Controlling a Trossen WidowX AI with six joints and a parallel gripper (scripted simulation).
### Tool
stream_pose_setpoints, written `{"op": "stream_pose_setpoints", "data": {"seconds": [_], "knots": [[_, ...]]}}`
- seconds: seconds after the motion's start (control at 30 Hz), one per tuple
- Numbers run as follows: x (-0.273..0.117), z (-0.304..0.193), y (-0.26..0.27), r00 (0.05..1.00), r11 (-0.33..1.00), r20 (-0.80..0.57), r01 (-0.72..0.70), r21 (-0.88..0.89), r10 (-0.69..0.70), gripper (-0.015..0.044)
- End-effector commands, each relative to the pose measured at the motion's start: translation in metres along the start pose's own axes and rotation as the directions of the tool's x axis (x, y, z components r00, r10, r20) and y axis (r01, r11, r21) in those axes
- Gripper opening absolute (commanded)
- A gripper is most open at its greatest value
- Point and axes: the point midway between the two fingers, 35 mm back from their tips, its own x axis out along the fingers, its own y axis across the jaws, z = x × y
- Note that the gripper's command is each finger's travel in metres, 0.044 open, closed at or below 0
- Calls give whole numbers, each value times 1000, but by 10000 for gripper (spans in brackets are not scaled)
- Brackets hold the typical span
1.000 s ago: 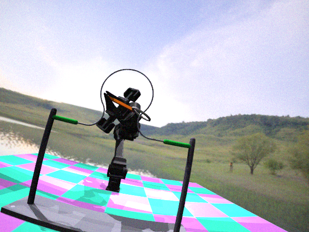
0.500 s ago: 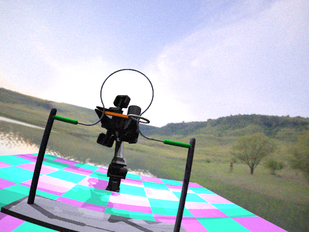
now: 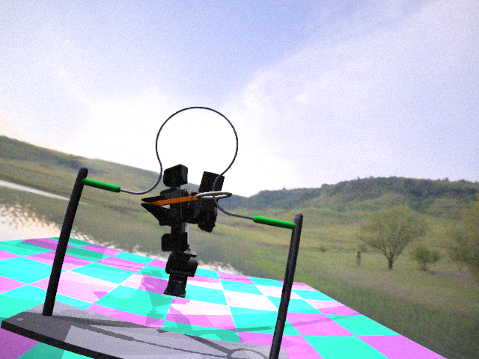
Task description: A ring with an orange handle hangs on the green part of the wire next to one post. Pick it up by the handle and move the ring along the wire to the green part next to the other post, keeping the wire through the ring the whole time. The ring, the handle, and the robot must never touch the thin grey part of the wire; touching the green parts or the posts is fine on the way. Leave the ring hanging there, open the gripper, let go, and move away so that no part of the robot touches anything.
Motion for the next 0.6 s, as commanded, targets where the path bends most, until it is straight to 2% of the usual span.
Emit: {"op": "stream_pose_setpoints", "data": {"seconds": [0.0, 0.57], "knots": [[-2, 0, 12, 998, 995, -13, -52, 83, 53, -150], [-21, 15, 73, 951, 867, 6, -286, 408, 310, -150]]}}
